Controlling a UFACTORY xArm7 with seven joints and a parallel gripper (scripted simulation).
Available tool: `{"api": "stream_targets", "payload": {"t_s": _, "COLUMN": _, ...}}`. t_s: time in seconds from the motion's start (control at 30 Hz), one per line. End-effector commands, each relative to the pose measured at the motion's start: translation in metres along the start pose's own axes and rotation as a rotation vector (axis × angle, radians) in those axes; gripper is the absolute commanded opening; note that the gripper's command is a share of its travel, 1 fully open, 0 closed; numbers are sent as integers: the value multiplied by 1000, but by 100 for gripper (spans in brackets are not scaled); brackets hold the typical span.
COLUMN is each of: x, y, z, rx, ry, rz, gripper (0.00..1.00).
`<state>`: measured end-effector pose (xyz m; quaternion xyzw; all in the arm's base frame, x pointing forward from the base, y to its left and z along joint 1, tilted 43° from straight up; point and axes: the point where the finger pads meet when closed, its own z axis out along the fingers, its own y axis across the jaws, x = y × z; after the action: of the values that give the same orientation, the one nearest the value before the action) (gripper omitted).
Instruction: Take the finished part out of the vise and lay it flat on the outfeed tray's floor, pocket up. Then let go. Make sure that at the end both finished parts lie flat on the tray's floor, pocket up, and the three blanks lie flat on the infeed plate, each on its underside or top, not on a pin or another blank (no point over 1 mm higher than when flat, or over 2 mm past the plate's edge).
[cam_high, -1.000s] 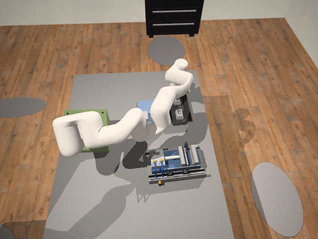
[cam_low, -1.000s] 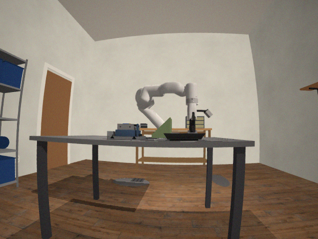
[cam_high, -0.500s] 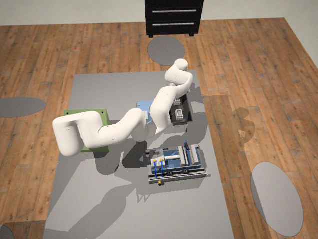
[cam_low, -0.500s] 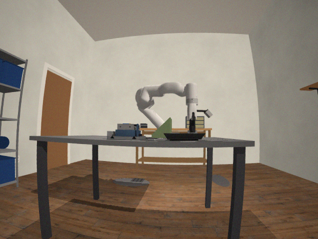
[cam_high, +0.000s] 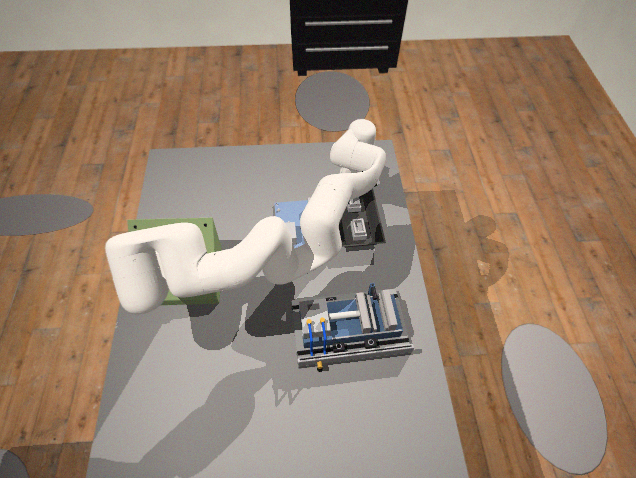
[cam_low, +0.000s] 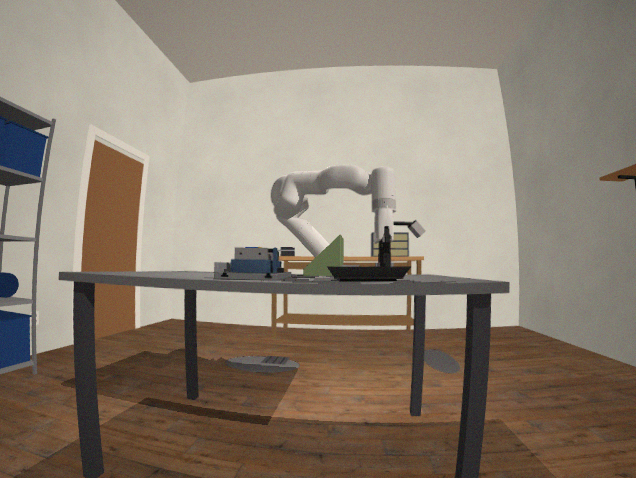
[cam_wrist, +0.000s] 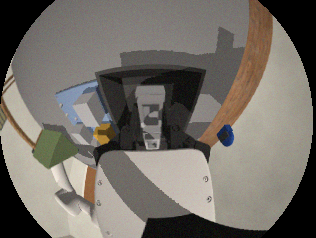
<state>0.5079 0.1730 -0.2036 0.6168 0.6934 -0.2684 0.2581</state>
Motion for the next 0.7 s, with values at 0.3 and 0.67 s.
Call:
{"api": "stream_targets", "payload": {"t_s": 0.3, "x": 1, "y": 1, "z": 2, "rx": -3, "ry": 4, "rz": 0, "gripper": 0}}
{"api": "stream_targets", "payload": {"t_s": 0.67, "x": 1, "y": 1, "z": 4, "rx": -3, "ry": 4, "rz": 0, "gripper": 0}}
